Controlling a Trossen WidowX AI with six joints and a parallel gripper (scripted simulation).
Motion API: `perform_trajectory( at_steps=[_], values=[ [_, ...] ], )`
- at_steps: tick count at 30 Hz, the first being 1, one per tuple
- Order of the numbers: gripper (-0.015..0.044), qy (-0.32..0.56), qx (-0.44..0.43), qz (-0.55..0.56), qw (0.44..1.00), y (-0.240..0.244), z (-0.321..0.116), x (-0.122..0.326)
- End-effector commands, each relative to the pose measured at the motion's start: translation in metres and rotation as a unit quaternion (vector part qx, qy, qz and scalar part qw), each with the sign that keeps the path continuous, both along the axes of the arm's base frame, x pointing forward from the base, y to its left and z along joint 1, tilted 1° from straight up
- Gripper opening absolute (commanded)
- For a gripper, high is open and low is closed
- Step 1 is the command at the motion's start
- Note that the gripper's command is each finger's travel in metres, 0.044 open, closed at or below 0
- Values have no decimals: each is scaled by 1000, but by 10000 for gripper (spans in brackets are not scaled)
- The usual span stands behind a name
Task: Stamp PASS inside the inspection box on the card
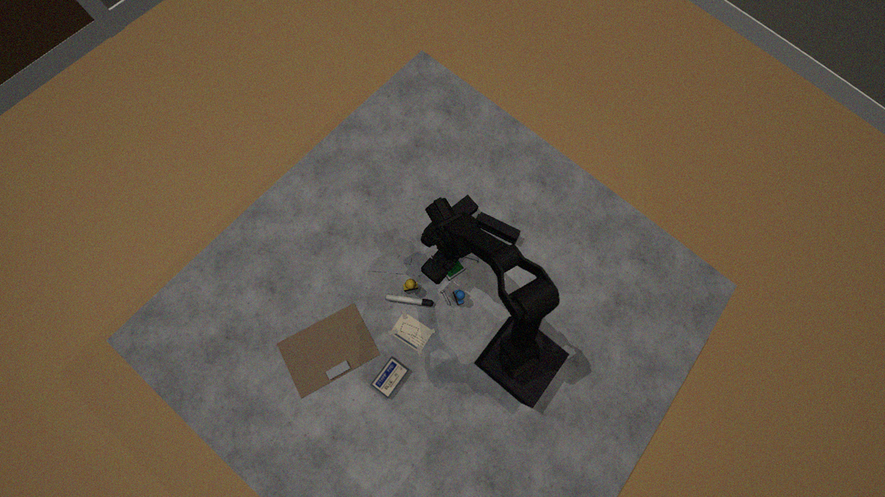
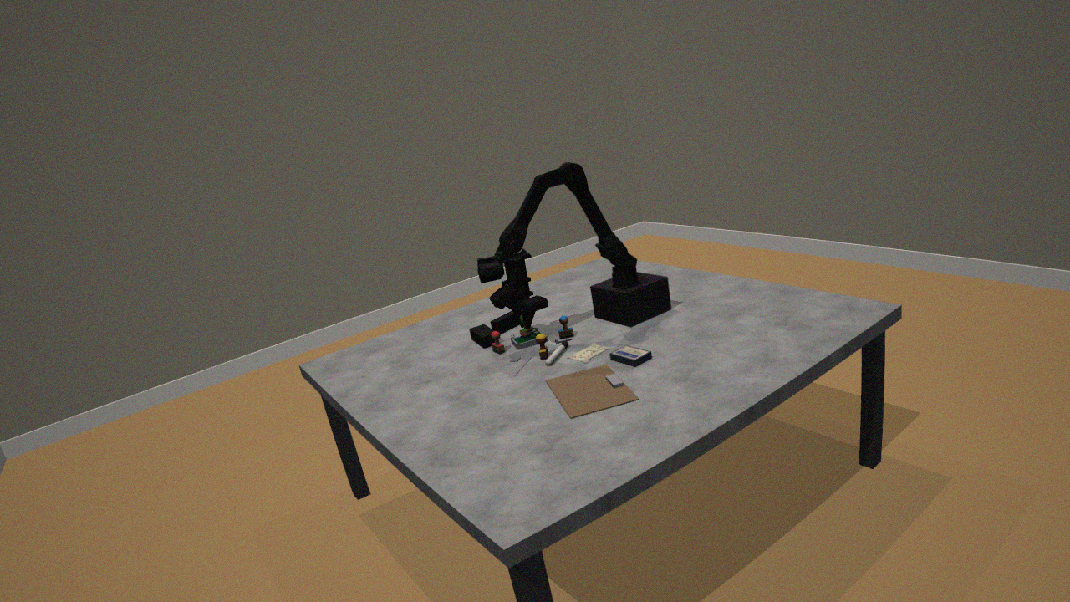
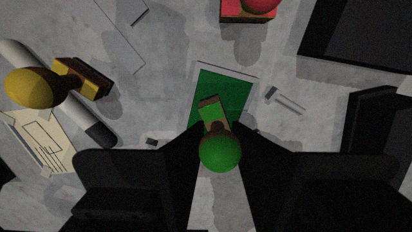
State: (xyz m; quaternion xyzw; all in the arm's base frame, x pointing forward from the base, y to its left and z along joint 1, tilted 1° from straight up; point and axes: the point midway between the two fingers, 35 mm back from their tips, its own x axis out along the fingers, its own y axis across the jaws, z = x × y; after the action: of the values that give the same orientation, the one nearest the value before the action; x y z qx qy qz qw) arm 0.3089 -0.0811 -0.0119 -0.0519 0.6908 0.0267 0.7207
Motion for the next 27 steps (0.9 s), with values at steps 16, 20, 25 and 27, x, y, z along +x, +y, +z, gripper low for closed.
perform_trajectory(
  at_steps=[16,20,25,27],
  values=[
    [0,4,0,0,1000,0,-7,-2],
    [0,4,0,0,1000,0,-8,-2],
    [0,4,0,0,1000,0,-9,-2],
    [0,4,0,0,1000,0,-9,-2]
  ],
)
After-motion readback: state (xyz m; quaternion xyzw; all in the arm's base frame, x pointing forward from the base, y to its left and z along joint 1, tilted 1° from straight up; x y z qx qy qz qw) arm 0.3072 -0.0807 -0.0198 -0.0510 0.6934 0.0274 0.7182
